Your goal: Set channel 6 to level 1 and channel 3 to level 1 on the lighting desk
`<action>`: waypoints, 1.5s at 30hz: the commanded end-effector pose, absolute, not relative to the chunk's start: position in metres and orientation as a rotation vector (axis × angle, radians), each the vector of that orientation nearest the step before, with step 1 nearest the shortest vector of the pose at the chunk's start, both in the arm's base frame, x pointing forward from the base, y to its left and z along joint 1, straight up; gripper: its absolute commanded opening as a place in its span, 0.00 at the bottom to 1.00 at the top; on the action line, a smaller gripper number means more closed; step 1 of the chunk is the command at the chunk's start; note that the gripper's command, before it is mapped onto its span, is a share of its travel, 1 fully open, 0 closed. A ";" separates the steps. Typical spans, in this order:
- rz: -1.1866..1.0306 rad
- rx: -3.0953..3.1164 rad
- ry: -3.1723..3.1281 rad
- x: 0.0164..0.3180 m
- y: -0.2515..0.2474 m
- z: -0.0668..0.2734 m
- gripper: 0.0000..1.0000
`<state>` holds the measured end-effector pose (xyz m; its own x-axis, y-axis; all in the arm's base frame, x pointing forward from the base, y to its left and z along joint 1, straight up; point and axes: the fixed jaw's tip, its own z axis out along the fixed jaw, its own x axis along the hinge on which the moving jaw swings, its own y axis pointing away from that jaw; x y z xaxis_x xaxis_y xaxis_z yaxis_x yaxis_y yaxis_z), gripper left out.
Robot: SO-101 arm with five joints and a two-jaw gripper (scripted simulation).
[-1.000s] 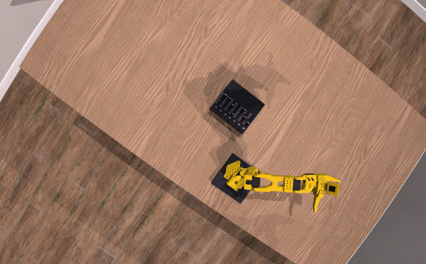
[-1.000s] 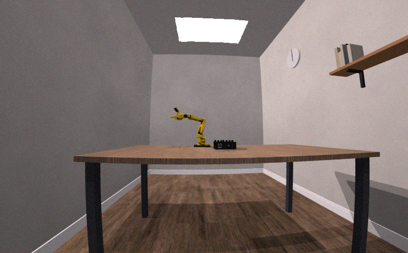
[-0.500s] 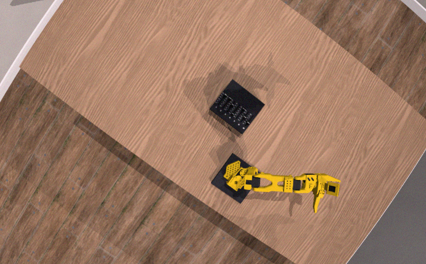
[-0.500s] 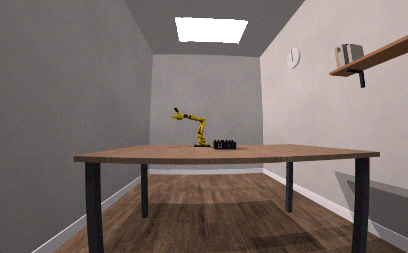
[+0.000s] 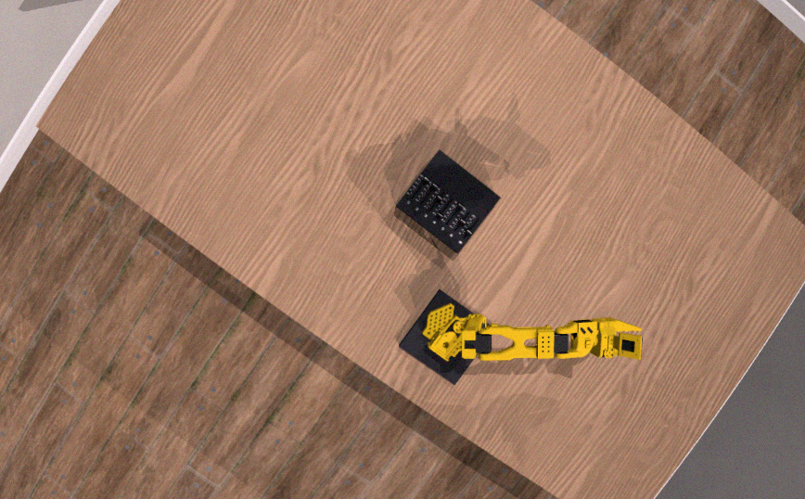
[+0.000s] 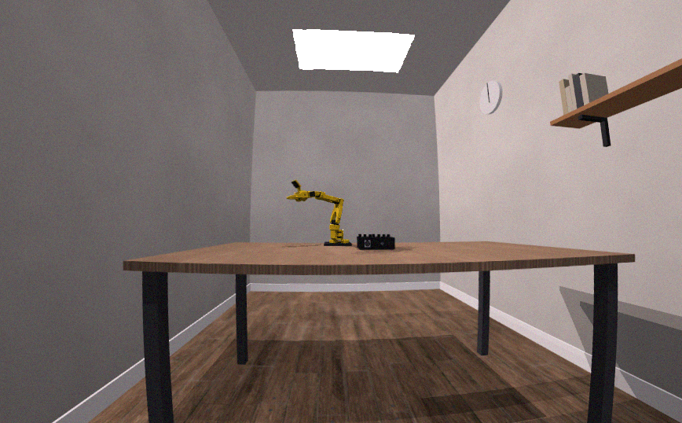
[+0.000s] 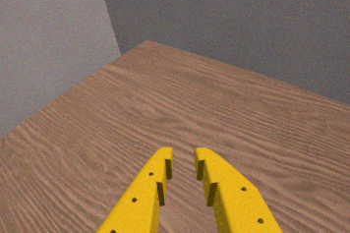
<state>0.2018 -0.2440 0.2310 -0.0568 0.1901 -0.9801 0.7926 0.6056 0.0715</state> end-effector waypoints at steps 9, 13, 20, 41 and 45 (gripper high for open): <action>-0.364 0.744 1.720 0.243 -0.183 0.228 0.00; -0.241 0.683 1.812 0.258 -0.146 0.223 0.00; -0.079 0.587 1.944 0.269 -0.092 0.215 0.00; 0.349 0.091 2.438 0.207 0.082 0.191 0.00; 0.381 -0.001 2.506 0.188 0.098 0.188 0.00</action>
<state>0.2032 0.0843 0.1851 -0.7988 0.1226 -0.5889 -0.0387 0.9665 0.2537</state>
